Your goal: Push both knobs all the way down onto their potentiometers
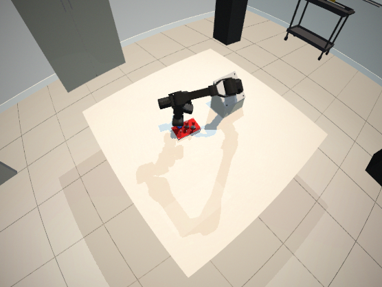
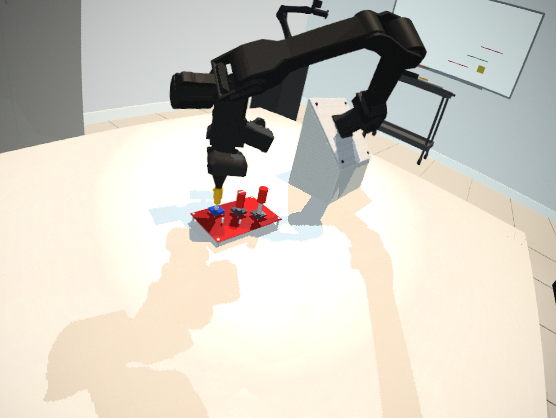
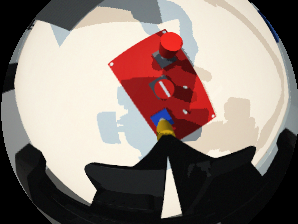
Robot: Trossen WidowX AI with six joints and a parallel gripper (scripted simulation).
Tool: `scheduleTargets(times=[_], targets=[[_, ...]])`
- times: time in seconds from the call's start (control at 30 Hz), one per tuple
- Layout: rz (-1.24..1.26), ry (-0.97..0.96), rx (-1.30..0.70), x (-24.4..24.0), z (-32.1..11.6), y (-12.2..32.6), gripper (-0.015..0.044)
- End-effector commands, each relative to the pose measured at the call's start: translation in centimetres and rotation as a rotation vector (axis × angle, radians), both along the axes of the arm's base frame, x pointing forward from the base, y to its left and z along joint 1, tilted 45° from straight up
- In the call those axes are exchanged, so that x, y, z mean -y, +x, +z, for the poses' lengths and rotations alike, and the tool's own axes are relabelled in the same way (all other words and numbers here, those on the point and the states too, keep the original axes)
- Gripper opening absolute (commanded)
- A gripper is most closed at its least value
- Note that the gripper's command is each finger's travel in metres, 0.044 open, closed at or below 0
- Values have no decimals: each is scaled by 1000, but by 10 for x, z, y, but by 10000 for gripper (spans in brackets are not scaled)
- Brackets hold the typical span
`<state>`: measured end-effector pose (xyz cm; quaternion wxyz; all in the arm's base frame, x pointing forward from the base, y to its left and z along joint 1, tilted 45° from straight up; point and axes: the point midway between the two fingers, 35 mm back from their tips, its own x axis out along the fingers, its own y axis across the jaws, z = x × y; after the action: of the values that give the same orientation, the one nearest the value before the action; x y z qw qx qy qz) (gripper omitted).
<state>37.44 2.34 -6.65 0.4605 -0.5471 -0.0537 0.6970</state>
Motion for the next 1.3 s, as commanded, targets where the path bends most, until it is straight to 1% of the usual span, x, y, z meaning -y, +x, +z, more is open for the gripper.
scheduleTargets(times=[0.0,1.27], targets=[[12,2,0,-8,-6,0,0],[12,3,0,-13,-11,0,0]])
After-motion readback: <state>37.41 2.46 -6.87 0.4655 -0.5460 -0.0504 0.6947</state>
